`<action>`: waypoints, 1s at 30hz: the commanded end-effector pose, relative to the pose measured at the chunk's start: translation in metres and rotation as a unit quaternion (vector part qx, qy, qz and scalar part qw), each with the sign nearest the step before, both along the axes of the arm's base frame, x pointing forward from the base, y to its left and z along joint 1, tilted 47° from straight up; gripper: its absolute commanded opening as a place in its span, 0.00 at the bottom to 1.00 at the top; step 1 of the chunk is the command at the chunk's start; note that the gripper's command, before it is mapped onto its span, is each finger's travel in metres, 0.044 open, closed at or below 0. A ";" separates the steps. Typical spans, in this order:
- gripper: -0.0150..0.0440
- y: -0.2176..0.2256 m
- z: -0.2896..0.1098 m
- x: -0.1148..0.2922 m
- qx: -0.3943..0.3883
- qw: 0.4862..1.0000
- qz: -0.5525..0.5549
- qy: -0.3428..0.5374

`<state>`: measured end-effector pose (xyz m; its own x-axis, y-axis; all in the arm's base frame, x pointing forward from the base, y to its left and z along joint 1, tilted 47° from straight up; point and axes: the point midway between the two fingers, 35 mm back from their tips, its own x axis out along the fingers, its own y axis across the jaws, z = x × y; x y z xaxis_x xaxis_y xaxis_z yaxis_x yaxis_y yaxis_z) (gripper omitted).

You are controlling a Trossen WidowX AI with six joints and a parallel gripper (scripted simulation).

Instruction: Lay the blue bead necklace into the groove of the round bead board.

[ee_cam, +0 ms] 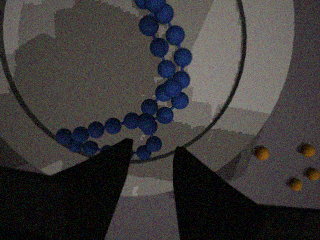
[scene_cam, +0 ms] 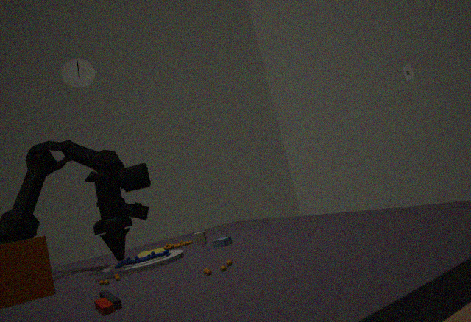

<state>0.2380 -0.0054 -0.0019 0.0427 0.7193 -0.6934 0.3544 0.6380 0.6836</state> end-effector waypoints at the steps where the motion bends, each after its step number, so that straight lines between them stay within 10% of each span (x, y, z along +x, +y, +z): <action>1: 0.46 0.007 -0.006 -0.001 0.004 1.000 -0.002 0.004; 9: 0.46 0.011 -0.010 -0.001 0.004 1.000 -0.002 0.005; 14: 0.25 0.009 -0.008 -0.001 0.002 1.000 0.000 0.003; 30: 0.25 0.009 -0.008 -0.001 0.002 1.000 0.000 0.003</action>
<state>0.2371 0.0034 -0.0100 0.0396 0.7223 -0.6904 0.3591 0.6345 0.6844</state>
